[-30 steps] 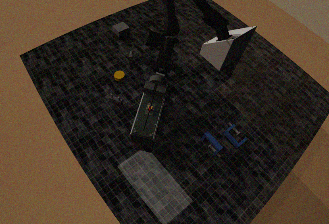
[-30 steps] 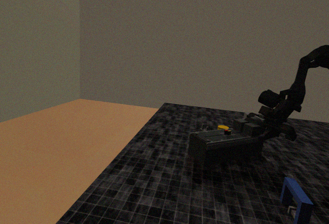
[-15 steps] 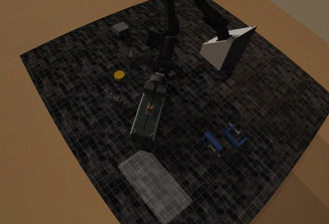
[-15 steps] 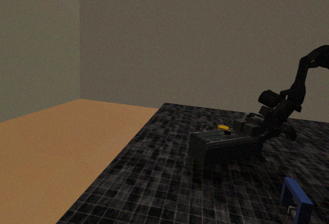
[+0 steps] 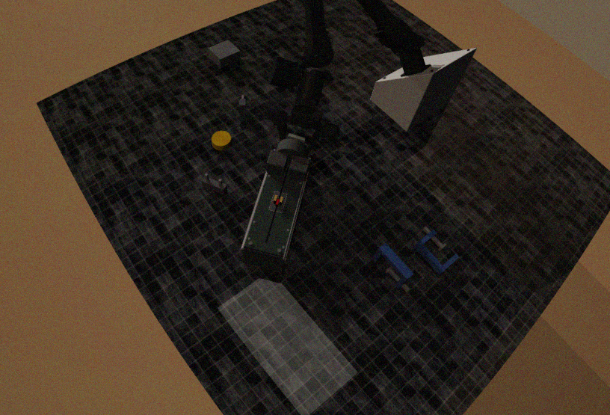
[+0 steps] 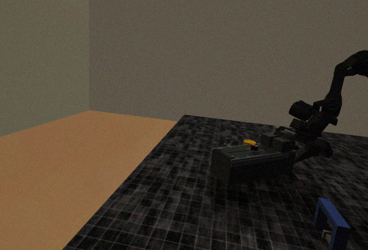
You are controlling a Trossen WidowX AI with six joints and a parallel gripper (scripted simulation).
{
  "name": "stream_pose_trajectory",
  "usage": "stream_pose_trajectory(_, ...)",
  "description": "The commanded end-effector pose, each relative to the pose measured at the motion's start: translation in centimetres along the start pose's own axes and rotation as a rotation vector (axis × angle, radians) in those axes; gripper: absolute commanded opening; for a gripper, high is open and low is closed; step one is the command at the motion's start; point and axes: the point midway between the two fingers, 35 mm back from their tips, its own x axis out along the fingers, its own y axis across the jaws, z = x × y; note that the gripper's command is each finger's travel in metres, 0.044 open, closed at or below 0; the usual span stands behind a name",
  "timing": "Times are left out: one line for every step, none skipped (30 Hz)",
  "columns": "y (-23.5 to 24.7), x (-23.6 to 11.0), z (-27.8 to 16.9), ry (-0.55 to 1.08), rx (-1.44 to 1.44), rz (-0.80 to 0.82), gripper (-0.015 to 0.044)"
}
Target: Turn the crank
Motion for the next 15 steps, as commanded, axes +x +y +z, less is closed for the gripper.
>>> stream_pose_trajectory(0.0, 0.0, 0.0, 0.000, 0.000, 0.000, 0.0367)
stream_pose_trajectory(0.0, 0.0, 0.0, 0.000, 0.000, 0.000, 0.0394)
stream_pose_trajectory(0.0, 0.0, 0.0, 0.000, 0.000, 0.000, 0.0420)
stream_pose_trajectory(0.0, 0.0, 0.0, 0.000, 0.000, 0.000, 0.0440)
stream_pose_trajectory(0.0, -0.1, 0.1, 0.000, 0.000, 0.000, 0.0440)
stream_pose_trajectory(0.0, -0.2, 0.2, 0.000, 0.000, 0.000, 0.0440)
stream_pose_trajectory(-0.1, -0.4, 0.5, 0.000, 0.000, 0.000, 0.0440)
stream_pose_trajectory(-0.1, -0.8, 0.9, 0.000, 0.000, 0.000, 0.0440)
stream_pose_trajectory(-0.1, -1.1, 1.2, 0.000, 0.000, 0.000, 0.0440)
stream_pose_trajectory(-0.1, -1.4, 1.5, 0.000, 0.000, 0.000, 0.0440)
stream_pose_trajectory(-0.1, -1.7, 1.9, 0.000, 0.001, 0.000, 0.0440)
stream_pose_trajectory(-0.2, -2.0, 2.2, -0.001, 0.001, 0.000, 0.0440)
stream_pose_trajectory(-0.2, -2.3, 2.5, -0.001, 0.001, 0.000, 0.0440)
stream_pose_trajectory(-0.2, -2.7, 2.8, -0.001, 0.001, 0.000, 0.0440)
stream_pose_trajectory(-0.2, -3.0, 3.2, -0.001, 0.001, 0.000, 0.0440)
